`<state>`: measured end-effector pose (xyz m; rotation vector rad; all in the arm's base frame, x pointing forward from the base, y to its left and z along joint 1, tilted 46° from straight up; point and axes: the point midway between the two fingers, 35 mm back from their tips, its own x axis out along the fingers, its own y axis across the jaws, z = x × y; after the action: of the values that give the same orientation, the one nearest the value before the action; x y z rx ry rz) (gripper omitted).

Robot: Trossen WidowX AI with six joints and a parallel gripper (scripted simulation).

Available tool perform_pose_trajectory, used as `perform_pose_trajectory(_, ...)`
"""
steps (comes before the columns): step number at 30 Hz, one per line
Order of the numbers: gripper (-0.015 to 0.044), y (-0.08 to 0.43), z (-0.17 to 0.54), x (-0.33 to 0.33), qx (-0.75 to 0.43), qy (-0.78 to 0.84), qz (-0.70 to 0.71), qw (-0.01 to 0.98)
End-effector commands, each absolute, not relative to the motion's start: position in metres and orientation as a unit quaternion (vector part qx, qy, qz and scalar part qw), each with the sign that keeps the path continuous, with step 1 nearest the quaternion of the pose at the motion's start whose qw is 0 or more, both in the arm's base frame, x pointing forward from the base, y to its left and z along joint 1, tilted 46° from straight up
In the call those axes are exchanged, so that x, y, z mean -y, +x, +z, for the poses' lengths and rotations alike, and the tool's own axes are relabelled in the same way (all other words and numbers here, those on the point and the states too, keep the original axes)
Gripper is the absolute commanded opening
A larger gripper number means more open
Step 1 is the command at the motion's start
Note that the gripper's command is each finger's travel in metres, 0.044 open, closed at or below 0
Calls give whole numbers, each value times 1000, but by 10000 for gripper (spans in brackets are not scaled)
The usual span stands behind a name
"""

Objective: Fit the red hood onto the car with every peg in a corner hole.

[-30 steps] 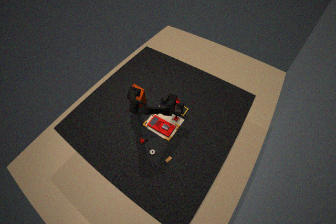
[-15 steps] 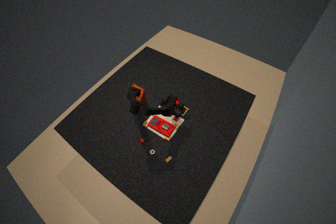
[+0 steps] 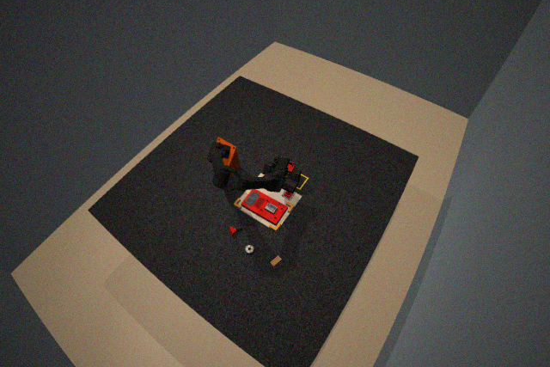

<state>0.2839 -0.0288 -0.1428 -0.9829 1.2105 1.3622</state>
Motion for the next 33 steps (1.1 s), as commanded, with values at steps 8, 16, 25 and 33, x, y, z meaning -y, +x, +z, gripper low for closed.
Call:
perform_pose_trajectory(8, 440, 283, -147, 34, -504, -410, 565, 509)
perform_pose_trajectory(16, 440, 282, -150, 37, -504, -409, 565, 509)
perform_pose_trajectory(25, 355, 282, -150, 36, -503, -408, 566, 510)
perform_pose_trajectory(33, 301, 282, -150, 36, -503, -408, 566, 510)
